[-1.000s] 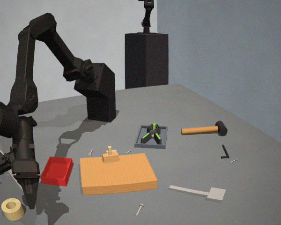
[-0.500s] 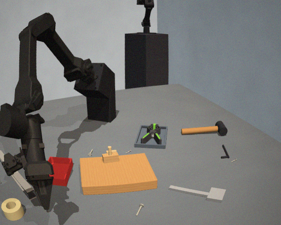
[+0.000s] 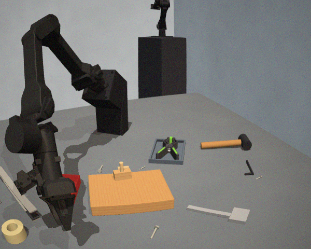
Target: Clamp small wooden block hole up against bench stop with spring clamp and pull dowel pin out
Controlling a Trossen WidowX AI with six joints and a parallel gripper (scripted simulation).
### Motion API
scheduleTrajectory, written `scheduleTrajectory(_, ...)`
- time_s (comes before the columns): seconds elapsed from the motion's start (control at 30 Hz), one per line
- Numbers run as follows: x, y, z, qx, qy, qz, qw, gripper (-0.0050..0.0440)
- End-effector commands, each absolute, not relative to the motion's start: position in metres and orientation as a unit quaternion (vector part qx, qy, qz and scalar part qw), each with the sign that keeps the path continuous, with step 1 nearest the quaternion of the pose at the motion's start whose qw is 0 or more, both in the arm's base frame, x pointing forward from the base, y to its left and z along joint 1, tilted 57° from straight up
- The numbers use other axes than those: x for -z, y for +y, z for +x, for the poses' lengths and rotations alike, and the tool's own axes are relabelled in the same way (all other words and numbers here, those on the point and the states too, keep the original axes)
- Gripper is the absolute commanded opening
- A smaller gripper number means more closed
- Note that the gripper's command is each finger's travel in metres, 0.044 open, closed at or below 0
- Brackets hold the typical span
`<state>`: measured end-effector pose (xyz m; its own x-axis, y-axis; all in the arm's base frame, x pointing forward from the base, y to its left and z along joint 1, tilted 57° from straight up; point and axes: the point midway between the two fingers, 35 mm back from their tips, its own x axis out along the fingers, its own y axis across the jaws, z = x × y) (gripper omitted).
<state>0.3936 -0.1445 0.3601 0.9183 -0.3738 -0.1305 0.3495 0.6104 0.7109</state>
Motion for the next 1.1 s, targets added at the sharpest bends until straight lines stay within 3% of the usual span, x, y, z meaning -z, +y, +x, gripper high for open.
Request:
scheduleTrajectory(0.0, -0.354, -0.138, 0.393, 0.207, -0.003, 0.388, 0.898, 0.0440)
scheduleTrajectory(1.07, -0.306, -0.093, 0.392, 0.241, 0.094, 0.350, 0.900, 0.0440)
